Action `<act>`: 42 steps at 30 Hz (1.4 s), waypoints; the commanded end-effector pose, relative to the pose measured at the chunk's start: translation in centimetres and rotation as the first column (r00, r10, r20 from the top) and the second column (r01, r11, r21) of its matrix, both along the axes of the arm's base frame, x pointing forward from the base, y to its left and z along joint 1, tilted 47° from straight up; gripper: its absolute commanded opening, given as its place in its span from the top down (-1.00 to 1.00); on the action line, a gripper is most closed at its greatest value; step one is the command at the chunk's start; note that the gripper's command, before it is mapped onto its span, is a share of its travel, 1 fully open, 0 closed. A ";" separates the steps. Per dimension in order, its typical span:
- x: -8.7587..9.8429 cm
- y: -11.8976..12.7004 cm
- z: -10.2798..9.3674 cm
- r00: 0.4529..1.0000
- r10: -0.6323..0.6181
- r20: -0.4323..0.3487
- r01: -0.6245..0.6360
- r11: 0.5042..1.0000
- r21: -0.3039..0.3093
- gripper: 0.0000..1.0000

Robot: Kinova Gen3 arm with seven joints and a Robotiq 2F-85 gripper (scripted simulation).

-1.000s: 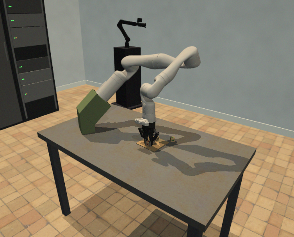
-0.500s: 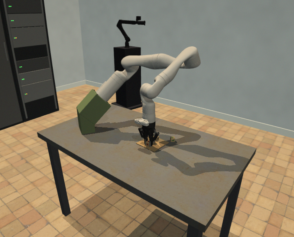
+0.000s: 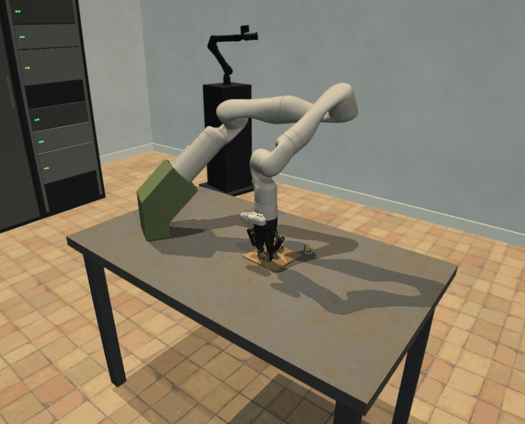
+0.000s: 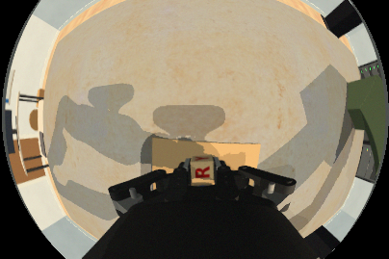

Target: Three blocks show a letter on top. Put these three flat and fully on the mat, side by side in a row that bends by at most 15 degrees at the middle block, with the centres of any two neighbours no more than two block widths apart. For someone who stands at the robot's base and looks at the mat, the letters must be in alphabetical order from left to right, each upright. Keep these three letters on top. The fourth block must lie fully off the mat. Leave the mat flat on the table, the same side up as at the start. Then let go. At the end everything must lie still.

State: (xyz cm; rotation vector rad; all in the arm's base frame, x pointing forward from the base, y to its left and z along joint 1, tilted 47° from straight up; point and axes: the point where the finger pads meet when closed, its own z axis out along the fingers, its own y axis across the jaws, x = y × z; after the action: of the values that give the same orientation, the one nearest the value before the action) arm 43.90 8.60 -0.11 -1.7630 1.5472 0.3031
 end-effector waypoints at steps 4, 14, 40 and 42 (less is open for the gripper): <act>0.0 -0.1 0.0 1.000 -0.001 0.001 0.001 1.000 -0.001 0.57; 0.0 -0.1 0.0 1.000 -0.001 0.001 0.001 1.000 -0.001 0.42; -0.1 -0.3 0.3 1.000 -0.001 0.001 0.001 1.000 -0.001 0.18; -0.2 -0.6 0.6 1.000 -0.001 0.001 0.001 1.000 -0.001 0.18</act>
State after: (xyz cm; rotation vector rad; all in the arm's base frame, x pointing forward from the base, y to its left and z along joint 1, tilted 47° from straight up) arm 43.61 8.42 0.10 -1.7661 1.5457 0.3095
